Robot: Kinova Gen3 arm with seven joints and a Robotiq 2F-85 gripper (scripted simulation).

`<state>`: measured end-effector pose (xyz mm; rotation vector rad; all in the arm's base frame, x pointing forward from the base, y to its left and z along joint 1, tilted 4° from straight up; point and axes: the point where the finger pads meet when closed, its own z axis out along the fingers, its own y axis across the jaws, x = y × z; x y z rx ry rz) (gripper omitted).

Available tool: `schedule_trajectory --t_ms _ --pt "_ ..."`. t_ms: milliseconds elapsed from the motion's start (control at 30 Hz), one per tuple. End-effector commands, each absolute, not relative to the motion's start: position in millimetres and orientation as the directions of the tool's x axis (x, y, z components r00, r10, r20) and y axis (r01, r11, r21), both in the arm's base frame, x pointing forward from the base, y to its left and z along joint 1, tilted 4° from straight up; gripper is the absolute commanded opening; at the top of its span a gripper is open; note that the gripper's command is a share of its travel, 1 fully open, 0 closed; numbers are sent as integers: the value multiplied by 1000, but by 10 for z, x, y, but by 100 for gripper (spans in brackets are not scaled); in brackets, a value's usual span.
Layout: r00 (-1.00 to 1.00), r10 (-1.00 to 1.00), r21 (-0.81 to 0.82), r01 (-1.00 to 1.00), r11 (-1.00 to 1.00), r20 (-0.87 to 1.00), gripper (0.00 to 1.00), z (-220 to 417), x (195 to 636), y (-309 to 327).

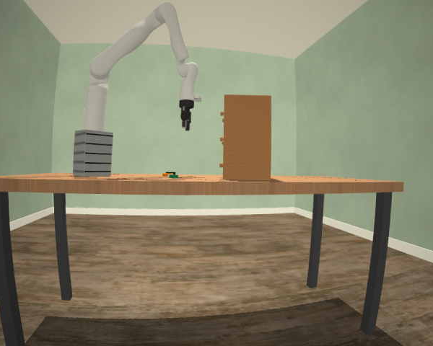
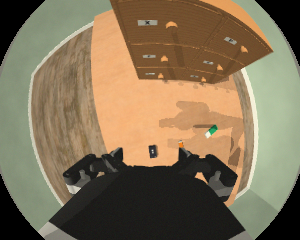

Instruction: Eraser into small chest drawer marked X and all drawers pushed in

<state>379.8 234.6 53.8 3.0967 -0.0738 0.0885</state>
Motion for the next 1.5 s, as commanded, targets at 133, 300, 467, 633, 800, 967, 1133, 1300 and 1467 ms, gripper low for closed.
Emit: schedule_trajectory --t_ms 133,300,467,633,800,967,1133,1300,1467 --pt "997 -46 40 -49 -998 60 100 545 3802 2349" --pt "997 -46 40 -49 -998 60 100 551 3826 2253" --pt "997 -46 40 -49 -998 60 100 561 3868 2080" --pt "997 -46 40 -49 -998 60 100 586 3978 1636" --pt "997 -46 40 -49 -998 60 100 614 4095 1161" --pt "997 -46 40 -49 -998 60 100 632 4172 848" --pt "997 -46 40 -49 -998 60 100 636 4190 774" --pt "997 -46 40 -49 -998 60 100 637 4193 761" --pt "997 -46 40 -49 -998 60 100 636 4193 761"
